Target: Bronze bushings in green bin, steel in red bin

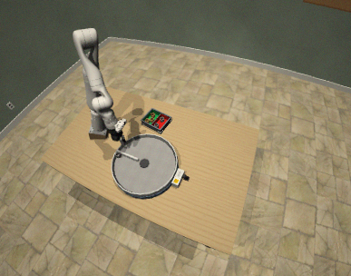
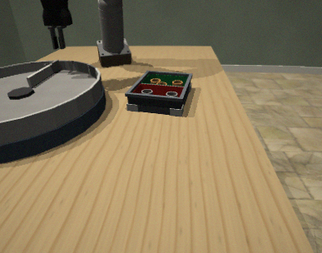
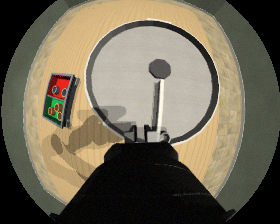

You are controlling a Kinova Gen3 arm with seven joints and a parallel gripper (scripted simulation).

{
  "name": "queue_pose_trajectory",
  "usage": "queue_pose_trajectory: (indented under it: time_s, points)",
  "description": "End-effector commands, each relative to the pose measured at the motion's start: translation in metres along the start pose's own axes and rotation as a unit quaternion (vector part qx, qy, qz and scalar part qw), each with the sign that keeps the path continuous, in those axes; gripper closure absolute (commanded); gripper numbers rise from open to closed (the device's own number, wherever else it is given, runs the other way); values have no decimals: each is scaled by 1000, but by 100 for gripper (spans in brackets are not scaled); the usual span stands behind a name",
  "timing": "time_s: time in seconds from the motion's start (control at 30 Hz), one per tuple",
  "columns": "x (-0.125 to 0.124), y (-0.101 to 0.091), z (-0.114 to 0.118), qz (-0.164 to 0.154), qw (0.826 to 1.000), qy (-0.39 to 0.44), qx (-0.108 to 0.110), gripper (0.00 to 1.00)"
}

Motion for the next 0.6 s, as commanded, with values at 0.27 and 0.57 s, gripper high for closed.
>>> queue_pose_trajectory:
  time_s: [0.27,0.57]
  points:
    - [43,8,67,6,997,-70,-18,60]
    - [44,9,68,7,997,-73,-19,60]
Point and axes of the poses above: the point where the finger pads meet when closed, its own y axis out along the fingers, its own z axis across the jaws, x = y × z, the point moved 2 cm from there along -y, back along the fingers, and after that the axes turned 9 degrees about -y, right-handed, at the moved point
